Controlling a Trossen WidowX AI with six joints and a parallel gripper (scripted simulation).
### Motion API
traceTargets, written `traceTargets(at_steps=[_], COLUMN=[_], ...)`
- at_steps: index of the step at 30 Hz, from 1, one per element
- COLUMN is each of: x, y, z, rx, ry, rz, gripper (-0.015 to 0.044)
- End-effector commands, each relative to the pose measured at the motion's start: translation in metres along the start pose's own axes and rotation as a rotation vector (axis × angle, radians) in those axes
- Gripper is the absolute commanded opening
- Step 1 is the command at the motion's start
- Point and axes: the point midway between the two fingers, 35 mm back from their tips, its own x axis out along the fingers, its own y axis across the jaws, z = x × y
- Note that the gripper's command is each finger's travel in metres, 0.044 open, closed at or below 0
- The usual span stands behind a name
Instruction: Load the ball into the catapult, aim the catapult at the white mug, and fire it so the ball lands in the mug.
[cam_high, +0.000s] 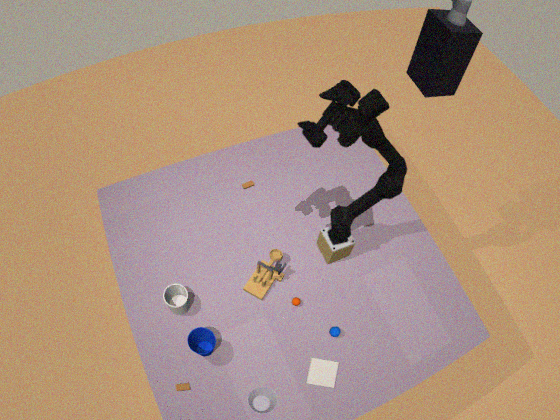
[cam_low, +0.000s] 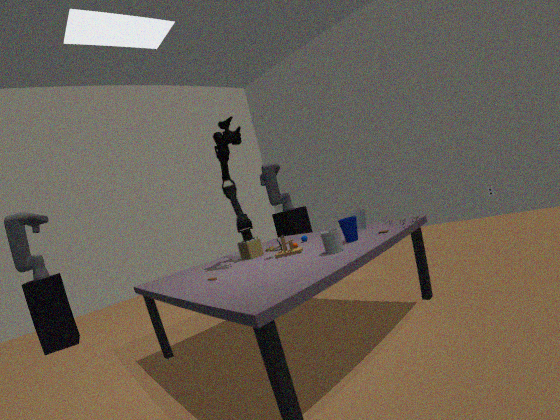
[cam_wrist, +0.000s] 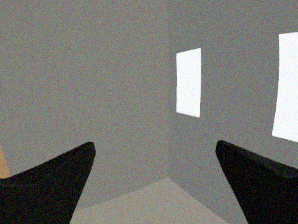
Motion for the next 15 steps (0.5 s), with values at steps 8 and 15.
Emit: traceTargets(at_steps=[8,15], x=[0.036,0.051], y=[0.092,0.157], z=[-0.024,-0.03], rx=[0.259,0.403], ry=[0.052,0.102], rz=[0.218,0.375], gripper=[0.044,0.044])
